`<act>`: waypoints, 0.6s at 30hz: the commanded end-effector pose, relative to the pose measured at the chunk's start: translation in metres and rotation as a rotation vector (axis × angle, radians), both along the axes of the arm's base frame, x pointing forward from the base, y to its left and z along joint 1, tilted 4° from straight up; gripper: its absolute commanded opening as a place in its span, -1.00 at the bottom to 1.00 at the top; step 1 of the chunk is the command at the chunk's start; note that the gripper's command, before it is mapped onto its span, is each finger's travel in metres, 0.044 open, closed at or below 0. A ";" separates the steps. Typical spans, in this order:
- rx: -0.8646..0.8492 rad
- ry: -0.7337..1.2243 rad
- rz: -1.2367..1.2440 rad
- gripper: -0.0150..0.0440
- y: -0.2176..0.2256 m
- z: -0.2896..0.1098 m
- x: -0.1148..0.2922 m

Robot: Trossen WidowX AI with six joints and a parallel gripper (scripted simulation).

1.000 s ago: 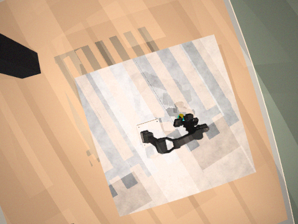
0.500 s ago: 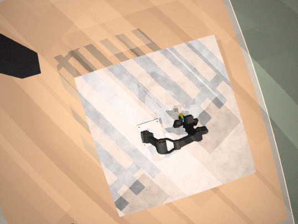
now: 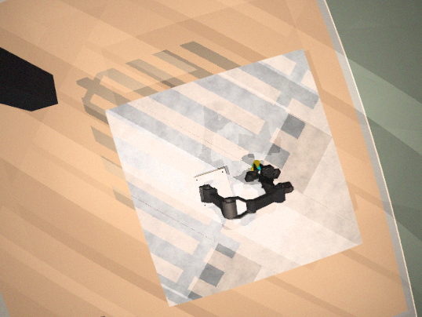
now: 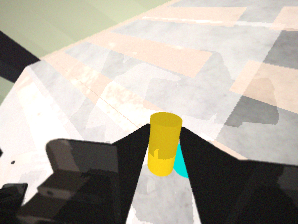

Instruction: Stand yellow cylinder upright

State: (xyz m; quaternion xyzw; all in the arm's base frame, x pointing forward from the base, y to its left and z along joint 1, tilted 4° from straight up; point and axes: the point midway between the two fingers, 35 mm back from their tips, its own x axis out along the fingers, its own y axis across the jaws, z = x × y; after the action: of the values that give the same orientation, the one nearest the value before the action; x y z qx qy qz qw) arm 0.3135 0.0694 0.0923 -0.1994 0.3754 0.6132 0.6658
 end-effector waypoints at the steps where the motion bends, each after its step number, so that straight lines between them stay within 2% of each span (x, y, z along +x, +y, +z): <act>1: 0.030 -0.006 -0.002 -0.14 0.000 -0.001 -0.001; 18: 0.147 -0.048 -0.022 -0.14 -0.003 0.001 -0.001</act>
State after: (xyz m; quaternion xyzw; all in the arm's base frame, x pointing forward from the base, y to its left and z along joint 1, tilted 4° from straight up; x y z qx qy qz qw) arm 0.3136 0.0666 0.0939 -0.1665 0.3247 0.6244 0.6906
